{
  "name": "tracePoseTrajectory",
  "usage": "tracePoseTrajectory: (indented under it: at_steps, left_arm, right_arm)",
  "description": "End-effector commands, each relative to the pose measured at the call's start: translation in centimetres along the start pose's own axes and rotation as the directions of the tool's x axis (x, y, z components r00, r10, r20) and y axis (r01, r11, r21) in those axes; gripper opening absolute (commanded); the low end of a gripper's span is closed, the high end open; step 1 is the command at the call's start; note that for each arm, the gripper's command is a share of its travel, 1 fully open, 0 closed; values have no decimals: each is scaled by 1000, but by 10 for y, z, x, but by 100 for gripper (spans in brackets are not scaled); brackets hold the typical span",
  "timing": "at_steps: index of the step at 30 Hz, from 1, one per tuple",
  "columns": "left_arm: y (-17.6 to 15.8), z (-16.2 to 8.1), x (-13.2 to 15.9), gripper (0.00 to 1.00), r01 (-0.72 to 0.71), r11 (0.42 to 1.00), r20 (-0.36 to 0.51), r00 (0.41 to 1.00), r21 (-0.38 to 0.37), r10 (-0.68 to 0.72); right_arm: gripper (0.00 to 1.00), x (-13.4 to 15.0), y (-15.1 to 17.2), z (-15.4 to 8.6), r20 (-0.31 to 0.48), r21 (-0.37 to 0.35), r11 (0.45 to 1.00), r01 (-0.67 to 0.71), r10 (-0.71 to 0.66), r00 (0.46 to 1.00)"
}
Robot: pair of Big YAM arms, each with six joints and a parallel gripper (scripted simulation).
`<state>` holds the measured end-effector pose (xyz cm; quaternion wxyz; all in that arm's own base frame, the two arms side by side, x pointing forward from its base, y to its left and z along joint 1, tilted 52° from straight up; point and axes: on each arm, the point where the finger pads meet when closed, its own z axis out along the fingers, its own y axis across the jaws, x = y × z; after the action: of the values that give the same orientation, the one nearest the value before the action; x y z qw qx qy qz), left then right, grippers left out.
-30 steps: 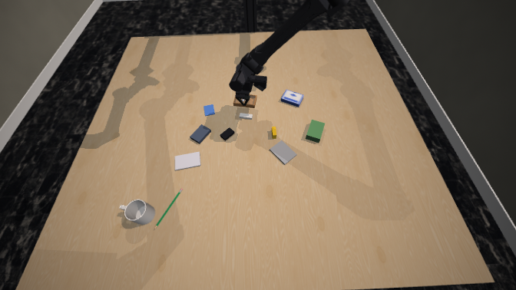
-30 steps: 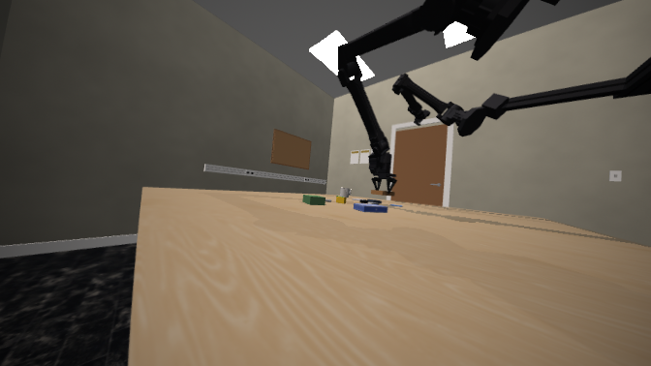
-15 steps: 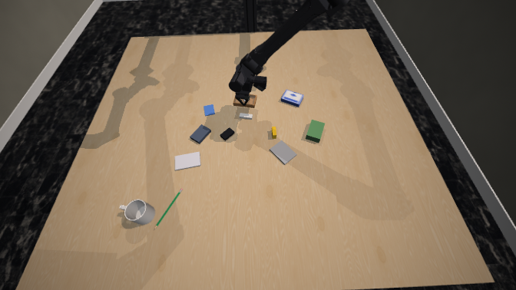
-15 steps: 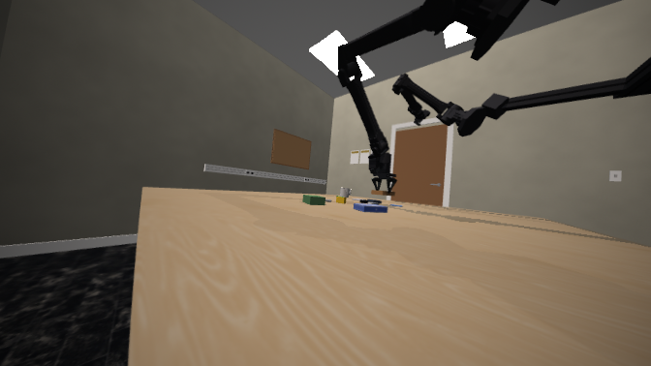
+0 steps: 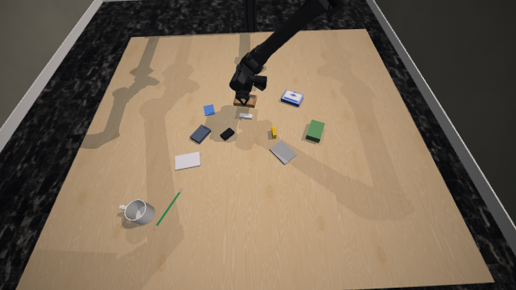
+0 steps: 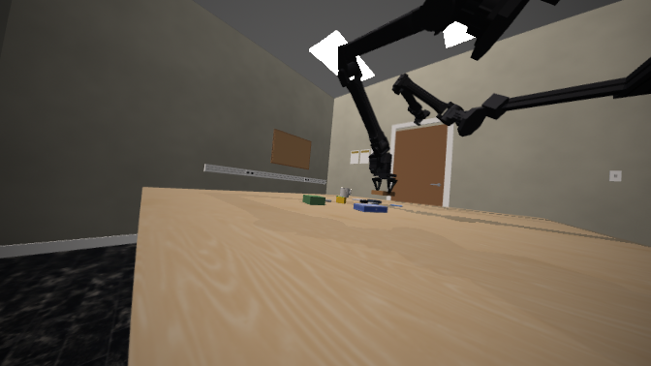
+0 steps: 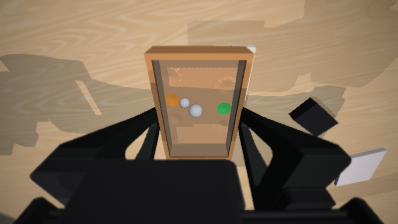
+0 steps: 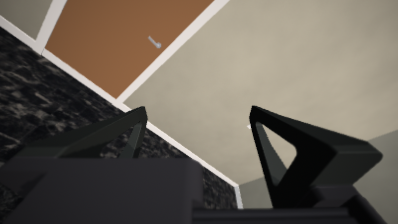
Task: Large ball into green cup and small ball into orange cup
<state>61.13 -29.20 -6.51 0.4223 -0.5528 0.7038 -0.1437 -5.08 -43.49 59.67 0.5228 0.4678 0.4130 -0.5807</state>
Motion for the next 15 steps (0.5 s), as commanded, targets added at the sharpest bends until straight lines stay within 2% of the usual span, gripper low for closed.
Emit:
tracePoseTrajectory:
  at_steps: [1, 6, 9, 11, 13, 15]
  left_arm:
    - [5, 5, 3, 70, 6, 1000, 0, 1000, -20, -6]
    - [5, 5, 3, 70, 5, 1000, 2, 1000, -27, -5]
    - [6, 9, -3, 70, 26, 997, 7, 1000, -77, -25]
    - [6, 9, -3, 70, 26, 997, 7, 1000, -77, -25]
    - [8, -2, 13, 70, -29, 999, -3, 1000, -22, 28]
    - [-3, 1, -3, 70, -7, 1000, -10, 1000, -13, 7]
  right_arm:
    - [100, -31, -8, -3, 45, 20, 1000, 14, -15, 999]
    - [100, -31, -8, -3, 45, 20, 1000, 14, -15, 999]
    - [100, -31, -8, -3, 45, 20, 1000, 14, -15, 999]
    - [100, -31, -8, -3, 45, 20, 1000, 14, -15, 999]
    - [100, -31, -8, -3, 45, 20, 1000, 14, -15, 999]
    - [100, -31, -8, -3, 45, 20, 1000, 14, -15, 999]
